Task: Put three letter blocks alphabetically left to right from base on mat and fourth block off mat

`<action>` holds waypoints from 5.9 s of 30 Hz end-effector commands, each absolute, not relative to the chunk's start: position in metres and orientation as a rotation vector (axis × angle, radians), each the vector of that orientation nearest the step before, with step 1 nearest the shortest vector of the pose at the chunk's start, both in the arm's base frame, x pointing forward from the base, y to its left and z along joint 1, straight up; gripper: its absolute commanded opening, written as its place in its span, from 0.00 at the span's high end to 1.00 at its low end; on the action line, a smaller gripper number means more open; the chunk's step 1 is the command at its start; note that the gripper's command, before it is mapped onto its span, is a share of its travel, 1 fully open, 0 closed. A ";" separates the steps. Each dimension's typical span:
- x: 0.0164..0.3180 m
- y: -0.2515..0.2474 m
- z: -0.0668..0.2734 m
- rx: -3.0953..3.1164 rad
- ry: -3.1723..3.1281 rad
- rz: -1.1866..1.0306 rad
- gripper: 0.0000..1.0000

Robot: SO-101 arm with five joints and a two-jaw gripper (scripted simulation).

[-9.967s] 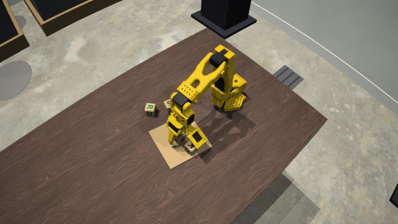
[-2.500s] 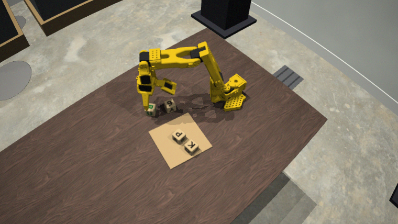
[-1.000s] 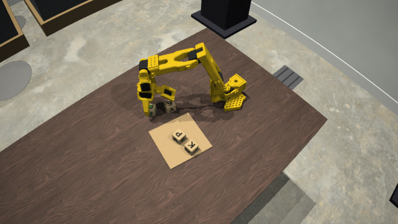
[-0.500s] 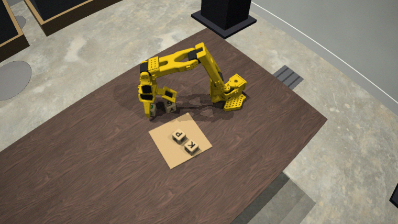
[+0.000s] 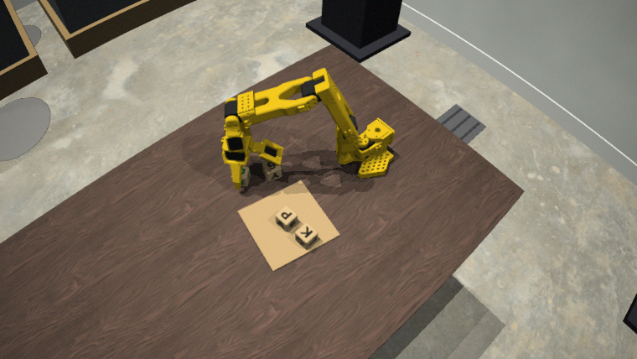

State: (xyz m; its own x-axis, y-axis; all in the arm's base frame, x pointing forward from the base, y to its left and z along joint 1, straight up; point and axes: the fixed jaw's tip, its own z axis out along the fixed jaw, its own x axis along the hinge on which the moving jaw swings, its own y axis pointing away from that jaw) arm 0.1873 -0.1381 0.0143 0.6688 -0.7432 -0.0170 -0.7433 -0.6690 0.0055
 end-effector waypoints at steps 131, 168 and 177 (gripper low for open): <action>0.212 -0.116 0.088 -2.810 1.393 -0.204 1.00; 0.223 0.035 0.083 -2.331 1.959 -0.124 1.00; 0.211 0.072 0.082 -2.194 2.093 -0.087 1.00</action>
State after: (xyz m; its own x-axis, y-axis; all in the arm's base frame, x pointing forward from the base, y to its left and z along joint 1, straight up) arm 0.2054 0.0535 0.0593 0.0934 -0.9956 0.0041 -0.9955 -0.0933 0.0169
